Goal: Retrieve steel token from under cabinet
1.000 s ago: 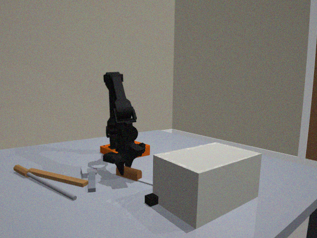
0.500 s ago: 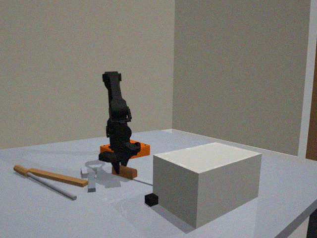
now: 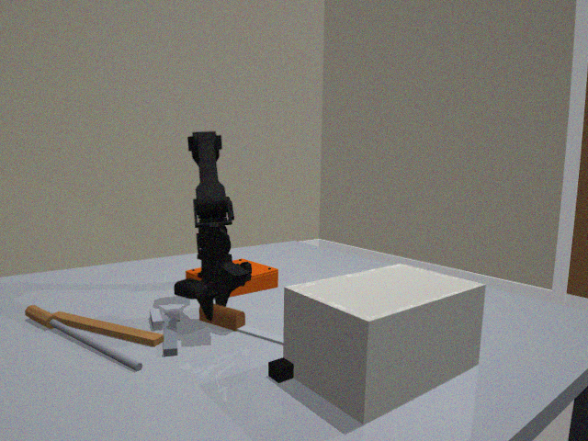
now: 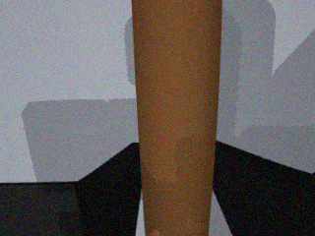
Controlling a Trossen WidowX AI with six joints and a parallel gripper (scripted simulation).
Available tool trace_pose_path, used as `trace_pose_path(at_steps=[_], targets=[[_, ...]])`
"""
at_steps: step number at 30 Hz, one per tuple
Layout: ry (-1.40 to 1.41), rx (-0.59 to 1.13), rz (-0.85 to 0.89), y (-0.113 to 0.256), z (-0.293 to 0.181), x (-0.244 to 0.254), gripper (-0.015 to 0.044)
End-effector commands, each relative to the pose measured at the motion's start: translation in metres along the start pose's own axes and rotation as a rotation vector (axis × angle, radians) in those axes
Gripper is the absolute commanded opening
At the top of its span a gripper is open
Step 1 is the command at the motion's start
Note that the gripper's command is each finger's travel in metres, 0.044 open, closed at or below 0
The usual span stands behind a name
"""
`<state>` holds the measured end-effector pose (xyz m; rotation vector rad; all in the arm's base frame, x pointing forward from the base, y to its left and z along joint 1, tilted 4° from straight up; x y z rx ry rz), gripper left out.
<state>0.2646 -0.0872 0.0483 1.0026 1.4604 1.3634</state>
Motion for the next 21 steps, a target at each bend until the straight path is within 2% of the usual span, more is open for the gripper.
trace_pose_path(at_steps=[1,20,21], targets=[[0.0,0.004,0.0,-0.001,-0.008,-0.001,0.0],[0.008,0.004,-0.001,0.003,-0.01,-0.013,0.0],[0.009,0.004,0.002,0.002,-0.01,-0.011,0.0026]])
Point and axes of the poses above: the point midway between the two fingers, 35 mm back from their tips, its own y axis back along the fingers, its own x axis across the jaws, z = x × y, the point moved 4 cm from there along y, back along the fingers, and after that the axes turned 10 degrees about -y, right-handed, at the moved point
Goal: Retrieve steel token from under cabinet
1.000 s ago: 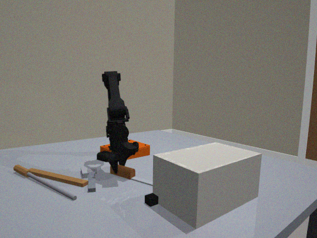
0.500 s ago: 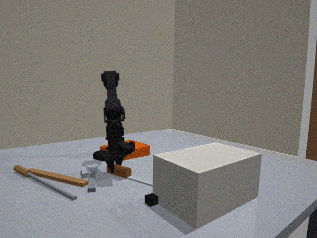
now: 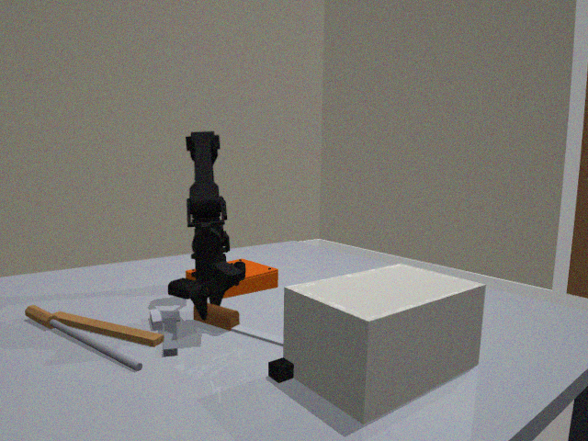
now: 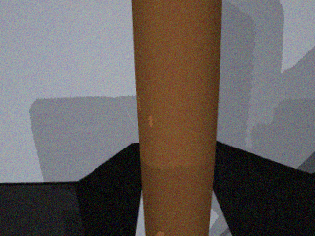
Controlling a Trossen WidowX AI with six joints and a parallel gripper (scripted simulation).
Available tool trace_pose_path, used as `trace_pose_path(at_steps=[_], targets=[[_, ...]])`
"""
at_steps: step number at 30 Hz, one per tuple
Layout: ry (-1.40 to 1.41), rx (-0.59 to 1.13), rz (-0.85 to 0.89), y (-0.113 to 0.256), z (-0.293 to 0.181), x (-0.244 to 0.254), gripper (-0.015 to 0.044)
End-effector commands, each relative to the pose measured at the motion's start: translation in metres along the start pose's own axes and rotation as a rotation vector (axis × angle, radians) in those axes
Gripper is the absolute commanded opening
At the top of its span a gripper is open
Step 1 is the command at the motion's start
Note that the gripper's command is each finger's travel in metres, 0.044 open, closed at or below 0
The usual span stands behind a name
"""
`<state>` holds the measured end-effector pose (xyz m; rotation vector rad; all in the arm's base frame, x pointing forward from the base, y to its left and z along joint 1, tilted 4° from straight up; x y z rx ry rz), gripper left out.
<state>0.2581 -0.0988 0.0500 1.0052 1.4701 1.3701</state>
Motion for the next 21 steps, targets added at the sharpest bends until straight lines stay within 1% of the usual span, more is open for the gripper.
trace_pose_path(at_steps=[1,6,7,12,15,21], targets=[[0.0,0.0,0.0,0.0,0.0,0.0,0.0053],[0.0,0.0,0.0,0.0,-0.0001,-0.0001,0.0184],[0.0,0.0,0.0,0.0,-0.0001,-0.0001,0.02],[0.0,0.0,0.0,0.0001,0.0,-0.0002,0.02],[0.0,-0.002,-0.006,0.0001,-0.0001,0.0002,0.027],[0.003,-0.002,-0.006,0.0001,0.0008,0.0004,0.027]])
Point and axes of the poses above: the point midway between the two fingers, 35 mm back from their tips, its own y axis back along the fingers, its own x axis across the jaws, z = x × y, the point moved 4 cm from there along y, back along the fingers, and after that the axes turned 10 degrees about -y, right-handed, at the moved point
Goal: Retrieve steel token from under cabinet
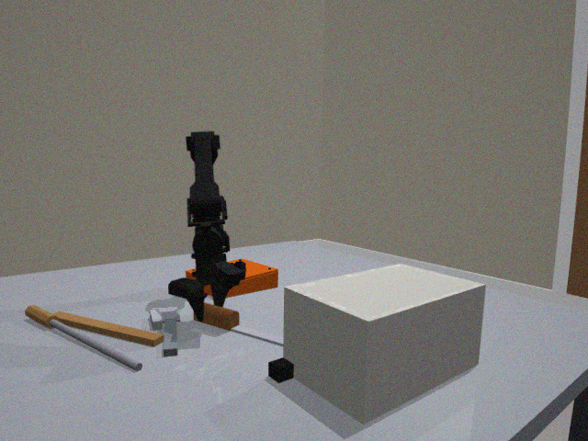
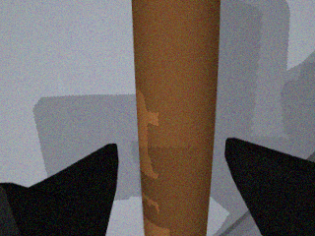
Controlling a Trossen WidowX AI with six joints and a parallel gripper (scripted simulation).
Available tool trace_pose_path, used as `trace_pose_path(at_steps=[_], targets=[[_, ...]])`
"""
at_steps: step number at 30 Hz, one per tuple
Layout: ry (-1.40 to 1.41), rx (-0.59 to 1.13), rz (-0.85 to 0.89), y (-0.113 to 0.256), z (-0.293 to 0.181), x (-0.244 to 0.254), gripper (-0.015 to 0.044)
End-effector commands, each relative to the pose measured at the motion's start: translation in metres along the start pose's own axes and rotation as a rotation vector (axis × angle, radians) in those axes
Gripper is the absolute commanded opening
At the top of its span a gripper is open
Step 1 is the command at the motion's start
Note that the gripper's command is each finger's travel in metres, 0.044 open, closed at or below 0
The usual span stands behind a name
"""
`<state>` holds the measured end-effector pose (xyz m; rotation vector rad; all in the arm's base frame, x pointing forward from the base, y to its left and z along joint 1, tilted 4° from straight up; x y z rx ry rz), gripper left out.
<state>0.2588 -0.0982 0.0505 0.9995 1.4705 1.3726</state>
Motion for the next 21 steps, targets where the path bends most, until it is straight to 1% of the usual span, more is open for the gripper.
trace_pose_path(at_steps=[1,13,17,21], targets=[[0.0,0.002,-0.004,-0.0004,0.0001,0.0002,0.027],[-0.003,0.002,-0.004,-0.0044,-0.0044,-0.0002,0.027],[-0.006,-0.006,-0.005,-0.0016,-0.0009,-0.0013,0.0165],[-0.006,-0.006,-0.005,-0.0016,-0.0009,-0.0013,0.0138]])
Point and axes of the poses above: the point midway between the two fingers, 35 mm back from their tips, its own y axis back along the fingers, its own x axis across the jaws, z = x × y, the point moved 4 cm from there along y, back along the fingers, and after that the axes turned 10 degrees about -y, right-handed, at the moved point
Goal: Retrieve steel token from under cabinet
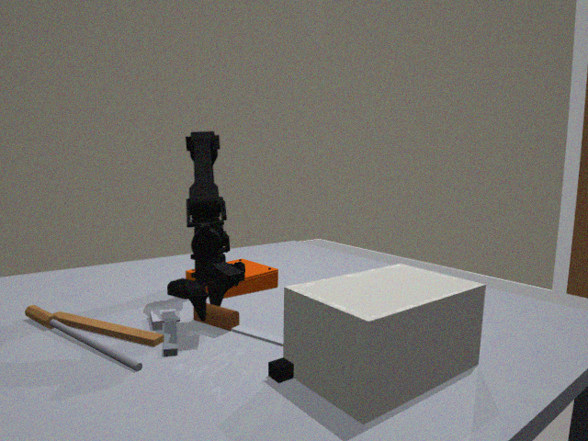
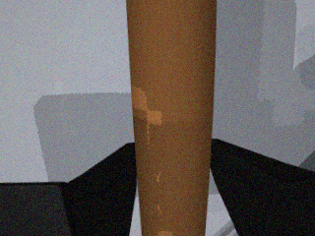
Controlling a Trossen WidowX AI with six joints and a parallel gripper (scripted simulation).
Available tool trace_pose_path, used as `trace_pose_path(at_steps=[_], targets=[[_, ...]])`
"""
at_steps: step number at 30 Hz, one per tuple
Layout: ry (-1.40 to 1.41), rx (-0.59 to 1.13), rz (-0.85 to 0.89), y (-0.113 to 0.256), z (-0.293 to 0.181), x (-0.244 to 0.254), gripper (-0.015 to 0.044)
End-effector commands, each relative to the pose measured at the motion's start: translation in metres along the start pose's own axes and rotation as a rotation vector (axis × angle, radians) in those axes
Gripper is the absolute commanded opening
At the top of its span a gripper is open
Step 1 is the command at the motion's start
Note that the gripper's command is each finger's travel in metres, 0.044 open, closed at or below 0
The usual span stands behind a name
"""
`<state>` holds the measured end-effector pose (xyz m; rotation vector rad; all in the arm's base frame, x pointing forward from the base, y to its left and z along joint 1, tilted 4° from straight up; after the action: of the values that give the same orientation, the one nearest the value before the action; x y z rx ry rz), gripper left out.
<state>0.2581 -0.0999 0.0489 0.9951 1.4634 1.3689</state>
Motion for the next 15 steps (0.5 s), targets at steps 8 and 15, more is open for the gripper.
trace_pose_path(at_steps=[8,15], targets=[[0.0,0.0,0.0,0.0001,0.0002,0.0,0.0026],[-0.001,0.001,0.0,0.0002,0.0033,0.0004,0.0]])
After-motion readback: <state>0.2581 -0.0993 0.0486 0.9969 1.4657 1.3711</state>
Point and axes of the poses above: the point midway between the two fingers, 35 mm back from their tips, its own y axis back along the fingers, its own x axis across the jaws, z = x × y, the point moved 4 cm from there along y, back along the fingers, and after that the axes turned 10 degrees about -y, right-handed, at the moved point
